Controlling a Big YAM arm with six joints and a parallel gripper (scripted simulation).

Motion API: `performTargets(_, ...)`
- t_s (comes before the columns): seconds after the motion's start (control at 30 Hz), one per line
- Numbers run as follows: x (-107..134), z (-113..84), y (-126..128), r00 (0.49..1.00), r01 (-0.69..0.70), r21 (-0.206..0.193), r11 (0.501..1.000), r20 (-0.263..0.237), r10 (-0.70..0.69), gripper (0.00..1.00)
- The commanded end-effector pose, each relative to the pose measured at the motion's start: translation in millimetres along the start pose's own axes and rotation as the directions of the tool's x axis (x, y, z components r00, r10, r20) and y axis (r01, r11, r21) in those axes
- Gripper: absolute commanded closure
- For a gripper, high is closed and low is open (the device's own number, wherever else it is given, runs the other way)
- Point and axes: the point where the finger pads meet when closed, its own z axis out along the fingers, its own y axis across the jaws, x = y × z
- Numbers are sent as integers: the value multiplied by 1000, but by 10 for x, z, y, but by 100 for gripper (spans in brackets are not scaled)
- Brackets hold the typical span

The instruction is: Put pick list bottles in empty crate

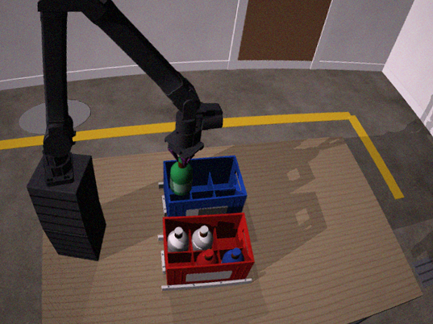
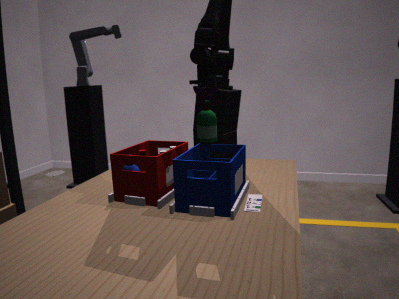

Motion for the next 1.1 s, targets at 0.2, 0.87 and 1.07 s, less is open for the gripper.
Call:
performTargets(0.2,-231,-175,-231,998,2,51,999,59,-5,100)
performTargets(0.87,-232,-194,-247,999,2,37,999,42,-3,100)
performTargets(1.07,-246,-193,-260,999,2,36,999,40,-3,100)
